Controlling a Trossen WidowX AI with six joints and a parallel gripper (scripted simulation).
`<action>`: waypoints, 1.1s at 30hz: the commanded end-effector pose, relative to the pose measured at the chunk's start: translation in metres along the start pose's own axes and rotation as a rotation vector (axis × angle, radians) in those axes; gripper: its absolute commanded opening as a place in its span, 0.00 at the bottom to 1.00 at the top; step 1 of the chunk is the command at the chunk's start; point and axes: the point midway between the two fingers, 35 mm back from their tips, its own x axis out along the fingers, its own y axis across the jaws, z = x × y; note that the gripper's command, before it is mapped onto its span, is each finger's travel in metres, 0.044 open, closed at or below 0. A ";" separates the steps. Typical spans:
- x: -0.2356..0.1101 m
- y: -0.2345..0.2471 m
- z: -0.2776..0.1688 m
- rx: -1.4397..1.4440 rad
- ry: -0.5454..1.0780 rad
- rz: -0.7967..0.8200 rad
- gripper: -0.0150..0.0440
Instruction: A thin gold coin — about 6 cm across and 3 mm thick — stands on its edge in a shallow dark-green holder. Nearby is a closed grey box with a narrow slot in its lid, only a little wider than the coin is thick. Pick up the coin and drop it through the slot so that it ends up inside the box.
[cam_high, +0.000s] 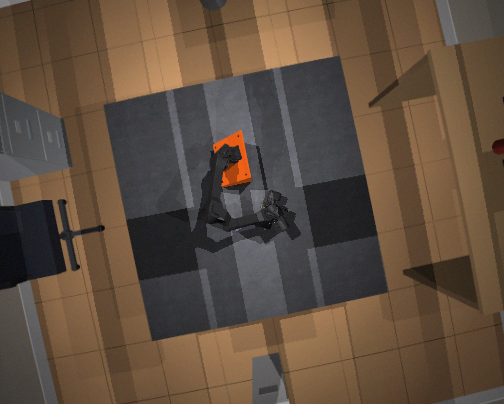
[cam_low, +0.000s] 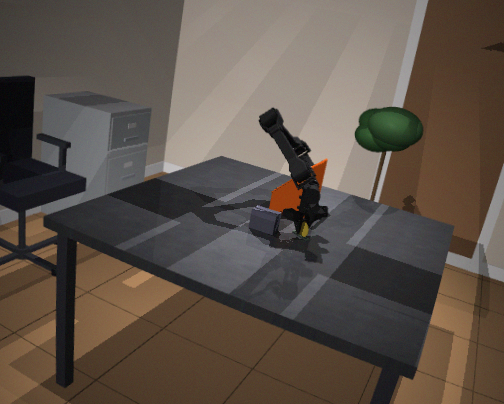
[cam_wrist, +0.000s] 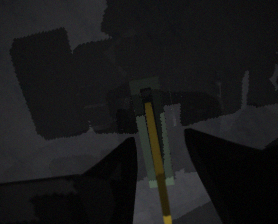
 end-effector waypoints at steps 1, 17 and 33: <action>0.004 0.004 -0.002 -0.014 0.009 0.002 0.53; 0.004 0.004 -0.002 -0.014 0.009 0.002 0.25; -0.021 -0.003 0.006 -0.030 -0.020 -0.027 0.25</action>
